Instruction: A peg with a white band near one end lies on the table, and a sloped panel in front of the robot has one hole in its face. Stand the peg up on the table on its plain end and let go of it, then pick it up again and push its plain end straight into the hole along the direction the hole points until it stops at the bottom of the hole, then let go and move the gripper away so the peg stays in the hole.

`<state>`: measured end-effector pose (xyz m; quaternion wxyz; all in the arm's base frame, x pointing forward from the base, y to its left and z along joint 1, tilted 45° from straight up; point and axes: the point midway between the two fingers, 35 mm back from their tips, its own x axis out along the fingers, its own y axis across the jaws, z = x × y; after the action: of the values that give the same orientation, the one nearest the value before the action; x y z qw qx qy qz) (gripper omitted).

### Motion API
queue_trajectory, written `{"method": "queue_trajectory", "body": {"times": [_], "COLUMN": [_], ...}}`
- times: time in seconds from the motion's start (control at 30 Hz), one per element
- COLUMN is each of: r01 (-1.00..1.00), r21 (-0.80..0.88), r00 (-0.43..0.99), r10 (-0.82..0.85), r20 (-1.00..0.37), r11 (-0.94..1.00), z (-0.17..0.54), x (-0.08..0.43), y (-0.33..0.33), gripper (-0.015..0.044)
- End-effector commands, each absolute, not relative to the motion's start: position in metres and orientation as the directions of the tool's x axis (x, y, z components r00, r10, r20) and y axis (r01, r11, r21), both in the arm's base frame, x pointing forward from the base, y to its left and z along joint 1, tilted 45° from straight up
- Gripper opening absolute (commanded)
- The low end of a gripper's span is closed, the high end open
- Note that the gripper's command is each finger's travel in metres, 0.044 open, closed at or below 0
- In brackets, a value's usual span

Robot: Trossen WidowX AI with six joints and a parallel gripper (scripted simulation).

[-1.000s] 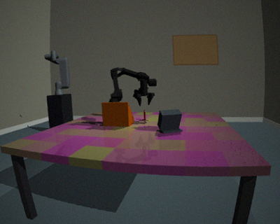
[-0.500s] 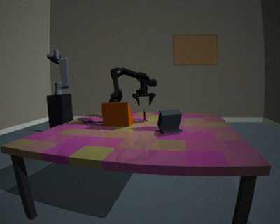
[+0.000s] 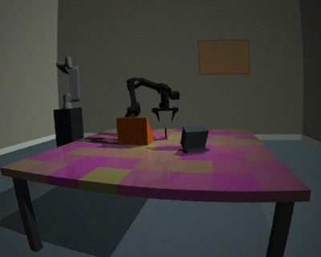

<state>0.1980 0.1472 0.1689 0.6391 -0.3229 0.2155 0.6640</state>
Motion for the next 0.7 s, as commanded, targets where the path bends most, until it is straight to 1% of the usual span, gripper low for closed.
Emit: {"method": "queue_trajectory", "body": {"times": [0.0, 0.33, 0.67], "r01": [-0.997, -0.986, -0.917], "r21": [-0.068, 0.102, 0.267], "r00": [0.024, 0.024, 0.024], "r10": [0.709, 0.709, 0.709], "r20": [-0.705, -0.705, -0.705], "r11": [-0.034, 0.135, 0.297], "z": [0.1677, 0.1666, 0.1655], "x": [0.1984, 0.1985, 0.1985], "y": [0.1476, 0.1487, 0.1498], "gripper": [0.044, 0.044, 0.044]}}
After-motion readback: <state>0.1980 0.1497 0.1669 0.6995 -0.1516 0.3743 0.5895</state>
